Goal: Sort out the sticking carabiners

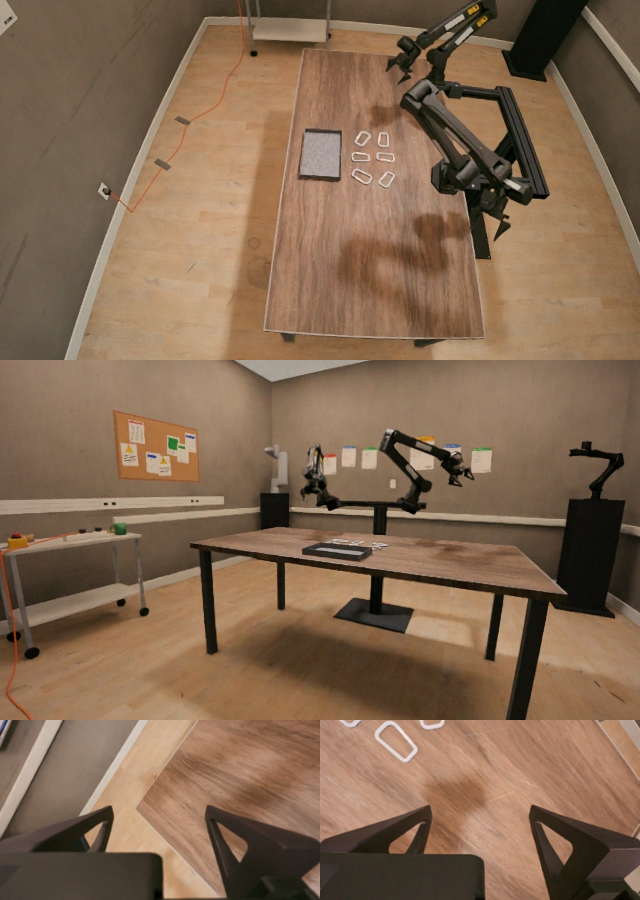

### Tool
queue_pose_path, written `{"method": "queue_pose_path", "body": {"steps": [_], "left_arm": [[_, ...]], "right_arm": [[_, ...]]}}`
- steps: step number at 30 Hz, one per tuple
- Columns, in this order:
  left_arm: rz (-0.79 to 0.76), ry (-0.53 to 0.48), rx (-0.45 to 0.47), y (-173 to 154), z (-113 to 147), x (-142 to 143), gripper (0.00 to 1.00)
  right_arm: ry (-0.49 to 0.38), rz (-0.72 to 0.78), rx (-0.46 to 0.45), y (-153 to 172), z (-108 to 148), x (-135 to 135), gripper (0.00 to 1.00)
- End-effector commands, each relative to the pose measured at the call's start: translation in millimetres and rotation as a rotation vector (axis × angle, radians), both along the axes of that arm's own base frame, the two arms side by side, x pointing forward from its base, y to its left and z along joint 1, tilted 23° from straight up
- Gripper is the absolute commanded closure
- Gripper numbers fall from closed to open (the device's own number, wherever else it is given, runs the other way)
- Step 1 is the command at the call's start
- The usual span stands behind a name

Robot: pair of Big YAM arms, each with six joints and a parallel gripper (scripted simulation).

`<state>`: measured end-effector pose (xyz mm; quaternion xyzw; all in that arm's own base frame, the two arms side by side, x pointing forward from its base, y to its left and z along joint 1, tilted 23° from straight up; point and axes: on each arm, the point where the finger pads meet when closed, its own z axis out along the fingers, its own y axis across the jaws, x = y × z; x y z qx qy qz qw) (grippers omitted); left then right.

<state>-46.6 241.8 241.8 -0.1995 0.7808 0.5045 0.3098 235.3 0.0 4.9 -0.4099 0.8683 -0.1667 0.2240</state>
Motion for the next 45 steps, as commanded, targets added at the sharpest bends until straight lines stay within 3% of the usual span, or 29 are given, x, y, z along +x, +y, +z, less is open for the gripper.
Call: {"method": "queue_pose_path", "body": {"steps": [1, 18, 20, 23, 25, 32, 34, 38, 45], "left_arm": [[0.0, 0.005, 0.005, 0, 3, 0, 0.0], [0.0, 0.005, 0.005, 0, 3, 0, 0.0], [-0.017, -0.012, -0.017, 1, -1, 4, 0.21], [-0.032, -0.037, -0.069, 1, -6, 9, 0.21], [-0.046, -0.067, -0.13, 0, -14, 15, 0.21], [-0.158, -0.21, -0.511, -24, -73, 60, 0.21], [-0.158, -0.21, -0.511, -24, -73, 60, 0.21], [-0.304, -0.26, -0.75, -50, -98, 97, 0.21], [-0.633, -0.244, -1.019, -82, -119, 156, 0.21]], "right_arm": [[-0.006, 0.0, 0.001, 0, 2, 2, 0.0], [-0.006, 0.0, 0.001, 0, 2, 2, 0.0], [-0.021, -0.007, 0.02, 6, 4, 8, 0.0], [-0.06, -0.016, 0.069, 23, 10, 23, 0.0], [-0.074, -0.012, 0.107, 40, 8, 29, 0.0], [-0.1, 0.115, 0.239, 126, -7, 35, 0.0], [-0.1, 0.115, 0.239, 126, -7, 35, 0.0], [-0.084, 0.184, 0.307, 173, -22, 23, 0.0], [-0.049, 0.273, 0.404, 233, -44, -8, 0.0]]}}
